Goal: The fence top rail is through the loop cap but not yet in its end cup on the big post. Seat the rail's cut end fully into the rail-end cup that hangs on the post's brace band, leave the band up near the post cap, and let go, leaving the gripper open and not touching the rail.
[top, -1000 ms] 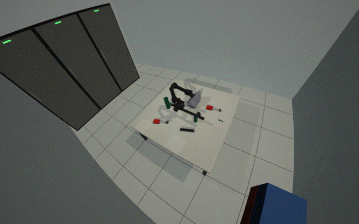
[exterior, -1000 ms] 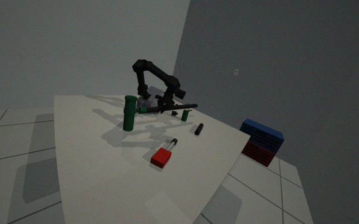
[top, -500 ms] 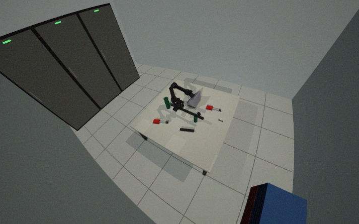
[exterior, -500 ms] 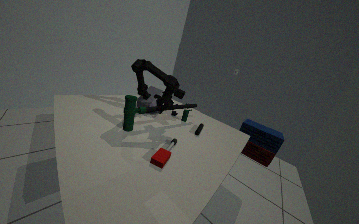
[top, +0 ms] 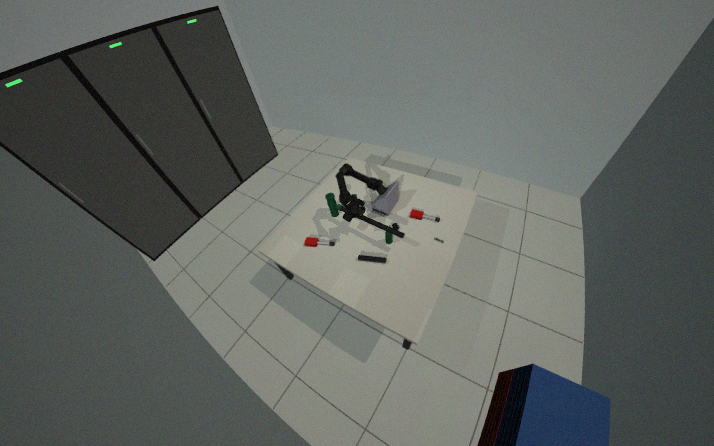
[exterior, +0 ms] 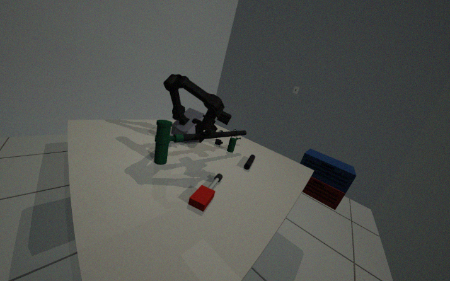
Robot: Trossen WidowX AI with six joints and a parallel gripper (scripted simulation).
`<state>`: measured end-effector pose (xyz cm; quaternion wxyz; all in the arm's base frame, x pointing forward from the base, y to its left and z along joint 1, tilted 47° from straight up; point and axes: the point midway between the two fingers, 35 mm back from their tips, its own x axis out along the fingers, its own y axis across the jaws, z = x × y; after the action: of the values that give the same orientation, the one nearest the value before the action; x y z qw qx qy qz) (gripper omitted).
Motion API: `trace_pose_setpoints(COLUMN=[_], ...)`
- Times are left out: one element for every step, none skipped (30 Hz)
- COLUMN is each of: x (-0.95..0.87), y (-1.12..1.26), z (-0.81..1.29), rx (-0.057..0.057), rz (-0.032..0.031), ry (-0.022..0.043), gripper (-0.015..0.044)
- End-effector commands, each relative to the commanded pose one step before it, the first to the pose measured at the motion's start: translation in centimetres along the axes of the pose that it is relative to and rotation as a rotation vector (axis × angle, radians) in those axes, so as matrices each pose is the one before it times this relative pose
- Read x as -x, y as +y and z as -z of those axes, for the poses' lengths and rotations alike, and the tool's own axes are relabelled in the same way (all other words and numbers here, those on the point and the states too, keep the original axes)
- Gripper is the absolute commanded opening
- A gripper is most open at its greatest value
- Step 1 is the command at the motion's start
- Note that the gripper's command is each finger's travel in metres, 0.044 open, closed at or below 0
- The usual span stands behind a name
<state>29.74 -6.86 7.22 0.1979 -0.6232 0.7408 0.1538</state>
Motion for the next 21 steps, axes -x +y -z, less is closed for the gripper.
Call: trace_pose_setpoints(x=[0.496,-0.491,0.0,0.0,0.0,0.0,0.0,0.0,0.0,0.0,0.0,0.0,0.0,0.0,0.0,0.0,0.0,0.0,0.0,0.07,0.144], y=[-0.389,0.401,0.0,0.0,0.0,0.0,0.0,0.0,0.0,0.0,0.0,0.0,0.0,0.0,0.0,0.0,0.0,0.0,0.0,-0.003,-0.004], z=[0.766,-0.716,0.0,0.0,0.0,0.0,0.0,0.0,0.0,0.0,0.0,0.0,0.0,0.0,0.0,0.0,0.0,0.0,0.0,-0.042,-0.086], rx=[-0.0097,0.01,0.0,0.0,0.0,0.0,0.0,0.0,0.0,0.0,0.0,0.0,0.0,0.0,0.0,0.0,0.0,0.0,0.0,0.0001,0.0002], rz=[0.02437,-0.0244,0.0,0.0,0.0,0.0,0.0,0.0,0.0,0.0,0.0,0.0,0.0,0.0,0.0,0.0,0.0,0.0,0.0,0.00002,0.00004], ry=[0.00428,-0.00419,0.0,0.0,0.0,0.0,0.0,0.0,0.0,0.0,0.0,0.0,0.0,0.0,0.0,0.0,0.0,0.0,0.0,-0.00034,-0.00067], gripper=[0.0,0.0,0.0,0.0,0.0,0.0,0.0,0.0,0.0,0.0,0.0026,0.0053,0.0079,0.0105,0.0131,0.0157,0.0184,0.021,0.0236,0.0262,0.0289])
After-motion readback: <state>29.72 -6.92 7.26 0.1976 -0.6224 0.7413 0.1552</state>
